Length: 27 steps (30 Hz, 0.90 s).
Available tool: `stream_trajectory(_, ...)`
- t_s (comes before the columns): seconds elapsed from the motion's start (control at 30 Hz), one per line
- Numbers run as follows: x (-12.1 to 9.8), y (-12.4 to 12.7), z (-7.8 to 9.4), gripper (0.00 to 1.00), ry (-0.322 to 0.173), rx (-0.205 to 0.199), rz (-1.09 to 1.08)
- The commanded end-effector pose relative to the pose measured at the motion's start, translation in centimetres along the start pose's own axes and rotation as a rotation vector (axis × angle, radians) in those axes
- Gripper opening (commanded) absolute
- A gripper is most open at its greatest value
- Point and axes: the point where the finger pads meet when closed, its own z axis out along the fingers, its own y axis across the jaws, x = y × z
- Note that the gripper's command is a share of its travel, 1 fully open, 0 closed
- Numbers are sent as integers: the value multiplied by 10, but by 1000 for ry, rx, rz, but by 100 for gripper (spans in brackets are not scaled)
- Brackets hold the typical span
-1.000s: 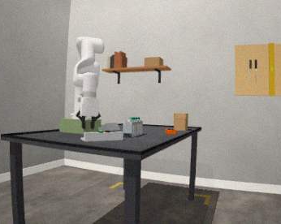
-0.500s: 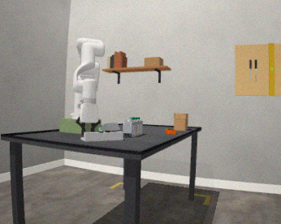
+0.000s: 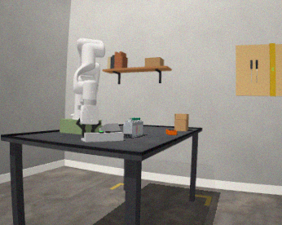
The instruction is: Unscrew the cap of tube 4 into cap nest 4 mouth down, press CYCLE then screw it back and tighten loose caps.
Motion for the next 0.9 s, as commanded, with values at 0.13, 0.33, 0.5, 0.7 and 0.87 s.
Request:
stream_trajectory(0.13,-1,0,3,46,-6,-11,0)
stream_trajectory(0.33,-1,0,4,46,-6,-11,0)
stream_trajectory(0.5,-1,0,4,0,-6,-11,0)
stream_trajectory(0.7,-1,0,4,0,-6,-11,0)
stream_trajectory(0.87,-1,0,4,0,-6,-11,0)
